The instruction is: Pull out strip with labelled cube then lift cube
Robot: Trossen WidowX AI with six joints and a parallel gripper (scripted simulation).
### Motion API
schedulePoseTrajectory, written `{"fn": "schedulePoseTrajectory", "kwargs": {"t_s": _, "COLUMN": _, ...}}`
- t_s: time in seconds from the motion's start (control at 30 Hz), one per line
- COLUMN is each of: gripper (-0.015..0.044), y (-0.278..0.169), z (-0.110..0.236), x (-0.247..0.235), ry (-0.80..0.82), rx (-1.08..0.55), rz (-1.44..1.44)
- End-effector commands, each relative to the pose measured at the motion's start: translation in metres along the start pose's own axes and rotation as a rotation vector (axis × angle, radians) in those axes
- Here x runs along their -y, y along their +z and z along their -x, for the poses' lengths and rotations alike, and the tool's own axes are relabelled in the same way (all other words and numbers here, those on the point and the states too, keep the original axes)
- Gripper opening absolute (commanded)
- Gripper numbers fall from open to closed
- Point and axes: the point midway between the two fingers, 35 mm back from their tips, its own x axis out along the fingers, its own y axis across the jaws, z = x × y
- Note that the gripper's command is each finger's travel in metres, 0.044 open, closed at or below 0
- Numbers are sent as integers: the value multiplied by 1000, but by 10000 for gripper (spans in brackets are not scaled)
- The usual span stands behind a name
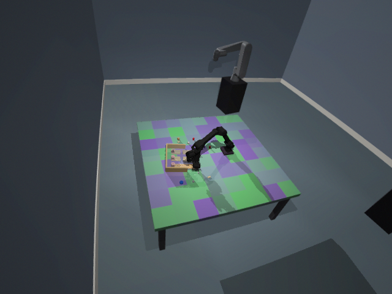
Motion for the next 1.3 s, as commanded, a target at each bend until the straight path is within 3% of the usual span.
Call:
{"fn": "schedulePoseTrajectory", "kwargs": {"t_s": 0.0, "gripper": 0, "y": -6, "z": -4, "x": 0, "ry": -4, "rx": -5, "rz": -4}}
{"fn": "schedulePoseTrajectory", "kwargs": {"t_s": 1.27, "gripper": 0, "y": -64, "z": -6, "x": 0, "ry": -3, "rx": -9, "rz": -4}}
